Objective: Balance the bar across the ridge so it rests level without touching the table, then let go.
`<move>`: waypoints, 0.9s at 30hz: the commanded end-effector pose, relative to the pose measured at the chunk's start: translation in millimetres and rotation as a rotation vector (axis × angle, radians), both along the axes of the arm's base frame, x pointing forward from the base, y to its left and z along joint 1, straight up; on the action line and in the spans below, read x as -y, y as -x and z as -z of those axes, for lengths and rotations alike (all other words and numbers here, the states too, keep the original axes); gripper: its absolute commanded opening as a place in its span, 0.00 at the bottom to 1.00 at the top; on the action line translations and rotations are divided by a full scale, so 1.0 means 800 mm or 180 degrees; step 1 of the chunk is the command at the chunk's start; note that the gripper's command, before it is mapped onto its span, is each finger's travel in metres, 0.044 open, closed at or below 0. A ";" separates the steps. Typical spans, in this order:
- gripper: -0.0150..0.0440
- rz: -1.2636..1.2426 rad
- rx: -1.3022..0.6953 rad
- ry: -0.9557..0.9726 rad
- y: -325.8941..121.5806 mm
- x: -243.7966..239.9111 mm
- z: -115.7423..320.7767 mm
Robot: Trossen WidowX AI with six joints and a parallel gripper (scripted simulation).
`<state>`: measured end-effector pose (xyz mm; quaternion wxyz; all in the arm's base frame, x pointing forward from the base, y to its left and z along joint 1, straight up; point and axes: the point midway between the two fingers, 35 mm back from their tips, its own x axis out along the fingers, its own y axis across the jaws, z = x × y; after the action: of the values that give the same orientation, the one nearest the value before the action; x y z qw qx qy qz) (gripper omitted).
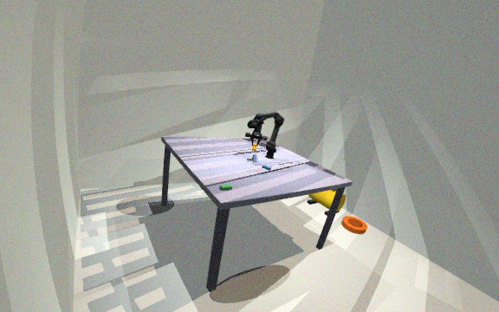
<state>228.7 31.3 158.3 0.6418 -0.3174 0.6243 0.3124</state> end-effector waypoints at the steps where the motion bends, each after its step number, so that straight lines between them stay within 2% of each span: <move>1: 0.25 -0.0412 0.0002 0.0012 0.006 -0.007 -0.001; 4: 0.25 -0.0789 0.0003 0.0020 0.009 -0.011 -0.001; 27: 0.25 -0.1308 0.0006 0.0033 0.004 -0.014 0.041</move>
<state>225.2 42.5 130.9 0.5696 -0.4364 0.5506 0.4265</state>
